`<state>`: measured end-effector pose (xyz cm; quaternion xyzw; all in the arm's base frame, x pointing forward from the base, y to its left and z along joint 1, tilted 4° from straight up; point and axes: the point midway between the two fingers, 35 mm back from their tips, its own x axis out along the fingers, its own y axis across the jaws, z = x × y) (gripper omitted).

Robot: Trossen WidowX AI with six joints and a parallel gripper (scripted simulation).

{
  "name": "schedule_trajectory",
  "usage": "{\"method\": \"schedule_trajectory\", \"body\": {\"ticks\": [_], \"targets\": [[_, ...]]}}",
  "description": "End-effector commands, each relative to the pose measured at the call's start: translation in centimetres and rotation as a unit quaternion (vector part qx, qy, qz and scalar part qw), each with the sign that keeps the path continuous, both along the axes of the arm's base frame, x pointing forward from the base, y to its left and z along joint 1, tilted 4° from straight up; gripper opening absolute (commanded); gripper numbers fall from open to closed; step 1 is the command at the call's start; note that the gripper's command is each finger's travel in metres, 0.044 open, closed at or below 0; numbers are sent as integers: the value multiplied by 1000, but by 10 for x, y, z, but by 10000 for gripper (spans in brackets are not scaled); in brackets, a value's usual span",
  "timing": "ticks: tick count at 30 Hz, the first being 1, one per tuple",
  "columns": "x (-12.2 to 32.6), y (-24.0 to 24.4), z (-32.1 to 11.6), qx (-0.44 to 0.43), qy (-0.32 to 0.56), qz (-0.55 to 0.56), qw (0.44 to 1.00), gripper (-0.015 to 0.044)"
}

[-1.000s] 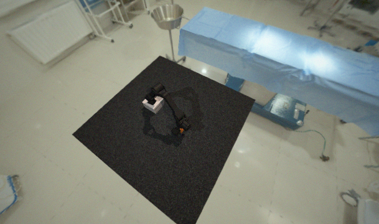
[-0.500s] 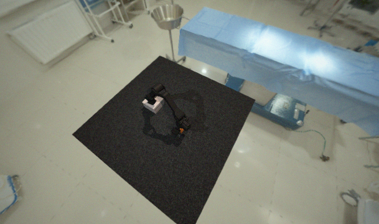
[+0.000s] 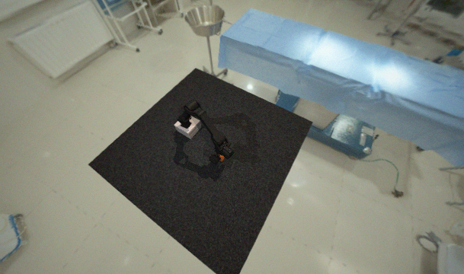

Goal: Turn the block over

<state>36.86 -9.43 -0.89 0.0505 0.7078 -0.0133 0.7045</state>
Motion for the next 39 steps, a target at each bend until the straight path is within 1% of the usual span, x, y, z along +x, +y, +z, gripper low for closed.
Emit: {"method": "schedule_trajectory", "body": {"ticks": [1,16,31,39], "targets": [[2,-1,3,-3,-21,-2,1000,0],[4,-2,-5,-12,-135,-10,991,0],[-3,0,-3,-23,-246,-13,969,0],[-4,0,-2,-25,-257,-13,966,0]]}}
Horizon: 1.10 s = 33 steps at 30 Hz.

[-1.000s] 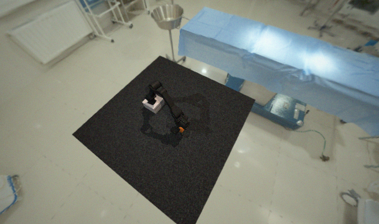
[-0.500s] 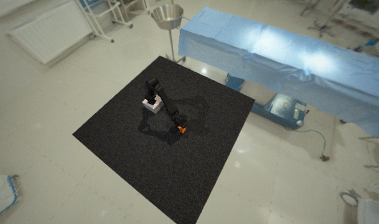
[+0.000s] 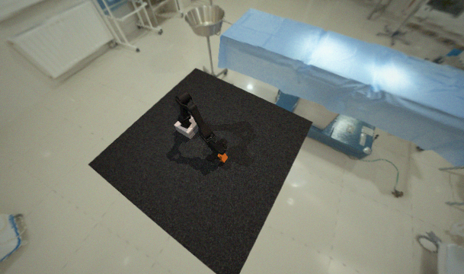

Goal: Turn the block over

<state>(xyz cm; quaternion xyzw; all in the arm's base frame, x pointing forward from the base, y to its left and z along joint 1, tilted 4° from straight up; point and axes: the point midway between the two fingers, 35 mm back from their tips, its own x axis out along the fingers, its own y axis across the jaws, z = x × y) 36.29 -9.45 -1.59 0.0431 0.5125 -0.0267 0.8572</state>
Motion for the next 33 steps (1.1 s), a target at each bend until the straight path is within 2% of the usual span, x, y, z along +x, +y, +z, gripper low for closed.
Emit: {"method": "schedule_trajectory", "body": {"ticks": [1,18,33], "targets": [[2,0,4,0,-13,-1,1000,0],[13,-3,-26,-10,-131,-10,991,0],[5,0,-30,-19,-236,-13,971,0]]}}
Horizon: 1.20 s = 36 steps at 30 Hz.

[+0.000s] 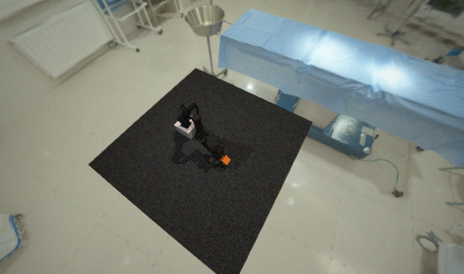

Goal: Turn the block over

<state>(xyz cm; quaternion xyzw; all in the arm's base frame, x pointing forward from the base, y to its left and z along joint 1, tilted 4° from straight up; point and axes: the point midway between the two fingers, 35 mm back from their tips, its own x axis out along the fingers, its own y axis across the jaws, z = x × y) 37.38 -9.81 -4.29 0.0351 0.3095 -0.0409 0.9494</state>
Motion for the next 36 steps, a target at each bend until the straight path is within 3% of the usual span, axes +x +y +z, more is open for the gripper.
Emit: {"method": "schedule_trajectory", "body": {"ticks": [1,24,36], "targets": [[-7,4,-3,3,-23,2,1000,0],[-12,6,3,-2,-63,2,998,0],[-12,6,3,-2,-63,2,998,315]]}}
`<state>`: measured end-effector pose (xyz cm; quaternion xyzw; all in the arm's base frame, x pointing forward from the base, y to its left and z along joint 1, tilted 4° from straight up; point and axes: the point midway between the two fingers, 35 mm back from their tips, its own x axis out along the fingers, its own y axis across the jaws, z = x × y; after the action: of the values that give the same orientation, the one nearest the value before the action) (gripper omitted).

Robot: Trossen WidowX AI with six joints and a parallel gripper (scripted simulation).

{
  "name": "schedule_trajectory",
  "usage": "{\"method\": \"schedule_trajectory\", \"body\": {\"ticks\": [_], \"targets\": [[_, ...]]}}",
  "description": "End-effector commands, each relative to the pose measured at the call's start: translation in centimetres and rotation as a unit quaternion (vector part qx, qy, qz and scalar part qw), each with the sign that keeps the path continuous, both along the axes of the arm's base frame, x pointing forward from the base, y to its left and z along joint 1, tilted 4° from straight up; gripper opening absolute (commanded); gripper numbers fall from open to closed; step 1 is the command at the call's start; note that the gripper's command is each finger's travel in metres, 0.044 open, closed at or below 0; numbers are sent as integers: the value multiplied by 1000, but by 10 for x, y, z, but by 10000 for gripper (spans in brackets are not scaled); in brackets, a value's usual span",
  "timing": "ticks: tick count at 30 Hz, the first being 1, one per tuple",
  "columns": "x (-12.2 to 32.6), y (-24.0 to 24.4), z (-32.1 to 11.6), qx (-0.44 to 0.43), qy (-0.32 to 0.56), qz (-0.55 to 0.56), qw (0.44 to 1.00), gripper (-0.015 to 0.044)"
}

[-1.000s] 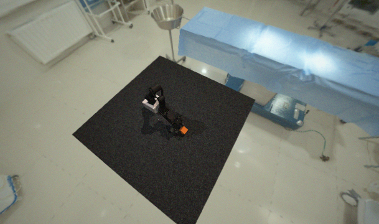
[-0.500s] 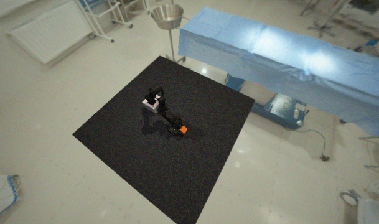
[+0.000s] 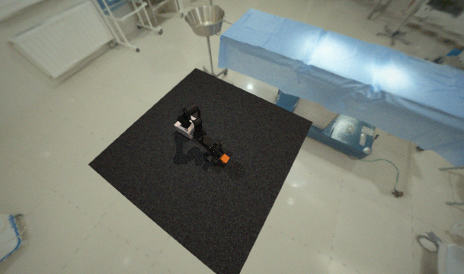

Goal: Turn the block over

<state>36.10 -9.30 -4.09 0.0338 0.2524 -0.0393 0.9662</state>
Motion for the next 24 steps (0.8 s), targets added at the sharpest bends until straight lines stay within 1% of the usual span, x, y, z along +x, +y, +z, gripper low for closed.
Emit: {"method": "schedule_trajectory", "body": {"ticks": [1,5,24], "targets": [[1,1,1,2,-3,1,1000,341],[1,1,1,2,-3,1,1000,440],[1,1,1,2,-3,1,1000,440]]}}
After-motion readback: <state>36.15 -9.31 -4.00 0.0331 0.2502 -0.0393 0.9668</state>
